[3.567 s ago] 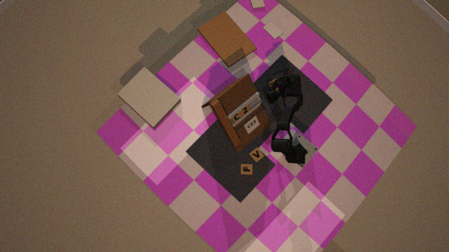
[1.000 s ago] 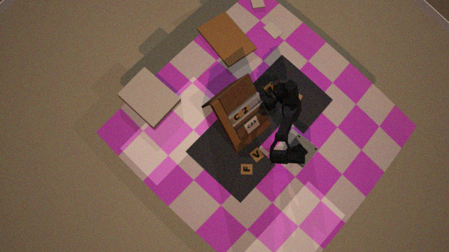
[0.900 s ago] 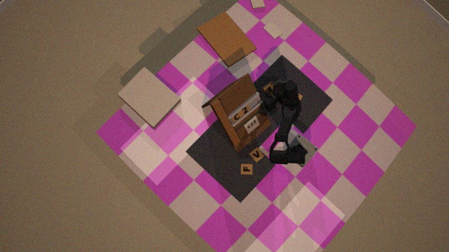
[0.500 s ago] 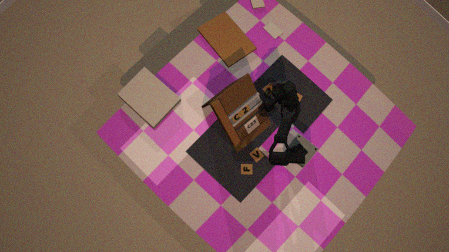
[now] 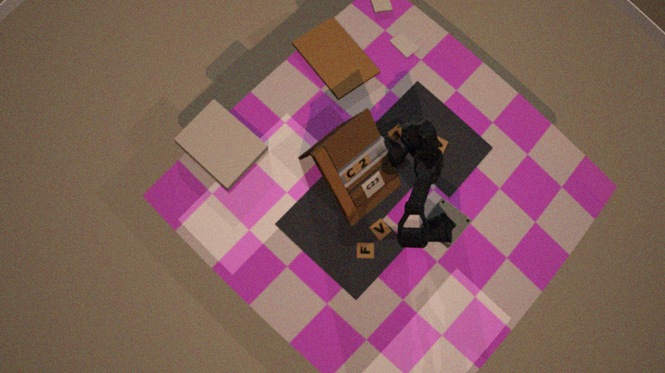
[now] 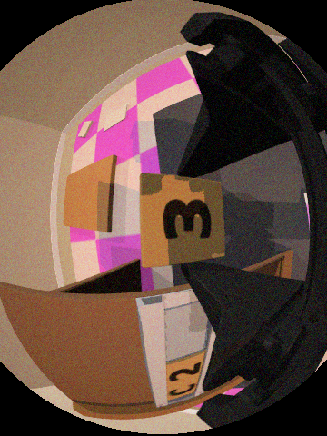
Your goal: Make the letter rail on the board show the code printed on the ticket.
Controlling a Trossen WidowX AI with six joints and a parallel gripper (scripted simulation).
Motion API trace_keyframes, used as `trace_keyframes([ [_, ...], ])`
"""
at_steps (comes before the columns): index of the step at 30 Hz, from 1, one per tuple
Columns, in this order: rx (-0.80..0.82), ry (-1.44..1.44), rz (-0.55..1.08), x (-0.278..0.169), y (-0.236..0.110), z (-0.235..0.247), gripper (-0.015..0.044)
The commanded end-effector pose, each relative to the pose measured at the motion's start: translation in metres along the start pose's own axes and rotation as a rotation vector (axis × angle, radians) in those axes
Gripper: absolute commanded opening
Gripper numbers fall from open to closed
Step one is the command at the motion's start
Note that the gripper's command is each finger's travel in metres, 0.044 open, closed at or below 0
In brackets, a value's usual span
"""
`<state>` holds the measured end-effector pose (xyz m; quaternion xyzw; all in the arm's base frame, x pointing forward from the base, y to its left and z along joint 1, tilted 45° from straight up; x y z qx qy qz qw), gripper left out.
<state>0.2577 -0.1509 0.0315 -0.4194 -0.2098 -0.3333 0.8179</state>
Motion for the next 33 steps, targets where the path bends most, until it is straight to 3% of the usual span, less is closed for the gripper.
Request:
trace_keyframes([
  [1,-0.005,0.001,0.000,0.000,0.000,0.002,0.0000],
  [33,-0.005,0.002,0.000,0.004,0.000,0.018,0.0000],
])
Point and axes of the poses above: the point midway between the two fingers, 35 mm back from their tips, its own y axis out along the fingers, its own z axis across the jaws, x = y × z, the point moved 7 cm from there along -y, back along the fingers, and after that the axes turned 13 degrees about -y, right-handed, at the moved point
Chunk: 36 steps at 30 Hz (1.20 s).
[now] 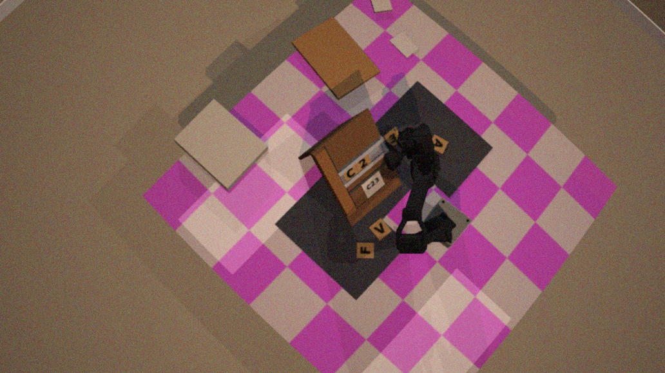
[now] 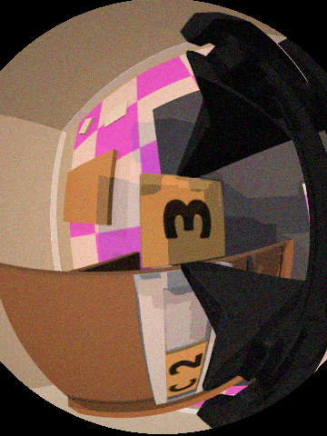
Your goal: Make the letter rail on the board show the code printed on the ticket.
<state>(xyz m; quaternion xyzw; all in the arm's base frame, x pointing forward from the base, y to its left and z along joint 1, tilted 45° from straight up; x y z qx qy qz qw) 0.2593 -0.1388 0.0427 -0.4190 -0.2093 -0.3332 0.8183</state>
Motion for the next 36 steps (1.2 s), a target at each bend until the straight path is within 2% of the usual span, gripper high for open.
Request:
trace_keyframes([
  [1,-0.006,0.001,0.000,0.000,0.000,0.002,0.0000],
  [36,-0.005,0.002,0.000,0.004,0.000,0.019,0.0000],
])
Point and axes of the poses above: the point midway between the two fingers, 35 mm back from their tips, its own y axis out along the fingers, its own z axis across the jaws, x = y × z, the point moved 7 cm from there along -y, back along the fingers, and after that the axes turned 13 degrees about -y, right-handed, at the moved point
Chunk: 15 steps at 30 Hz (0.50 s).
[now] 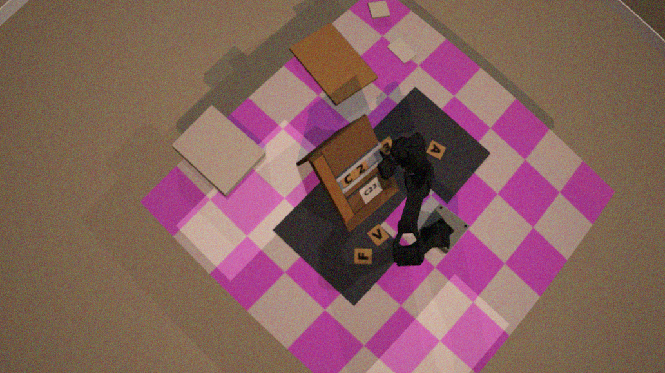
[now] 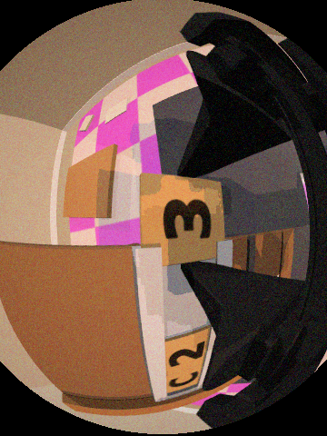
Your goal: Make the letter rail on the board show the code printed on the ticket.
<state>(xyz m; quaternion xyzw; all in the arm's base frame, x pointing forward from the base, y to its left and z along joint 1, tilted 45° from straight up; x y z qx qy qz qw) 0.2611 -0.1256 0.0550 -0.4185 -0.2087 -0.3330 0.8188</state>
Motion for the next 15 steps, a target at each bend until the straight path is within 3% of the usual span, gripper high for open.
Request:
trace_keyframes([
  [1,-0.006,0.000,-0.001,0.0004,-0.0005,0.0022,0.0000],
  [15,-0.005,0.000,-0.001,0.0020,-0.0004,0.0090,0.0000],
])
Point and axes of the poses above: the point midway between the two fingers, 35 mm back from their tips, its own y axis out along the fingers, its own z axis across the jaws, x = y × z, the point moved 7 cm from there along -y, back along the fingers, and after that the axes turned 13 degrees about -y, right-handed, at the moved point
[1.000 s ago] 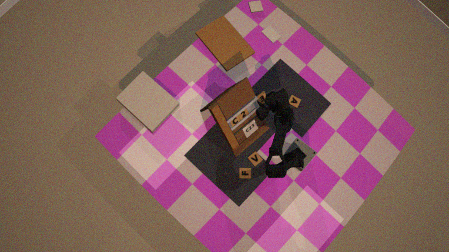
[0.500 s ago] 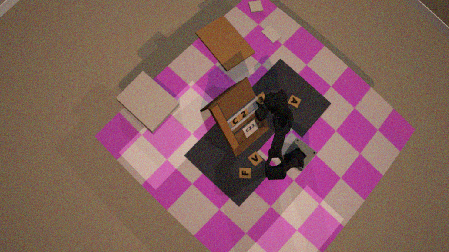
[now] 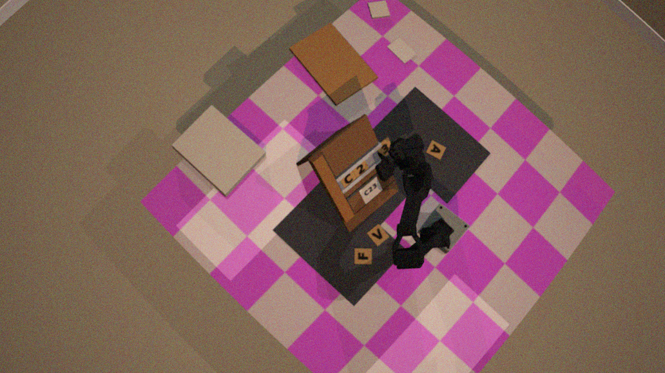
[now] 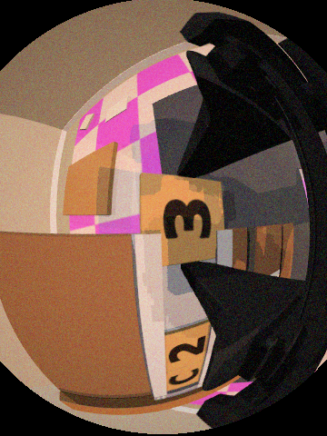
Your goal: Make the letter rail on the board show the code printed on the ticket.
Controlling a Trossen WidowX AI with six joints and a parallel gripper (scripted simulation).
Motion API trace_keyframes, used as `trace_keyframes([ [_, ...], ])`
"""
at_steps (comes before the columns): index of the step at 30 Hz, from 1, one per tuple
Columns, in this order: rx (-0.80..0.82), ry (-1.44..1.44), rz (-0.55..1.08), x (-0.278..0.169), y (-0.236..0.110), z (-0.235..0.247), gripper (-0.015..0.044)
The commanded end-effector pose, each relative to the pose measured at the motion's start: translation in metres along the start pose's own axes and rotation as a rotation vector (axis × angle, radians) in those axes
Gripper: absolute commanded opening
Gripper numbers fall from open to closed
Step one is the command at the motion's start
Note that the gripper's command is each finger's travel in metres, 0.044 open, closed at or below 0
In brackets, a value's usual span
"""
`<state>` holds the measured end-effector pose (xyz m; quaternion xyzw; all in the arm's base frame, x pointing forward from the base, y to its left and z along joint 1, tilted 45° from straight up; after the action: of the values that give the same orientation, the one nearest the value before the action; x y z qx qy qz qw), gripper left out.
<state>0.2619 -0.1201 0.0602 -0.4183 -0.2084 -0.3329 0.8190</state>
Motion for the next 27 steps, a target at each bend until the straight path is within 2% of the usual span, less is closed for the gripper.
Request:
trace_keyframes([
  [1,-0.006,0.000,-0.001,0.000,0.000,0.002,0.0000],
  [27,-0.005,0.001,-0.001,0.003,0.000,0.015,0.0000],
])
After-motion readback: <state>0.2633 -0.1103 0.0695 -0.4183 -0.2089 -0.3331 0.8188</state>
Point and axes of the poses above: the point midway between the two fingers, 35 mm back from their tips, its own y axis out along the fingers, its own z axis across the jaws, x = y × z, the point moved 7 cm from there along -y, back along the fingers, and after that the axes turned 13 degrees about -y, right-handed, at the moved point
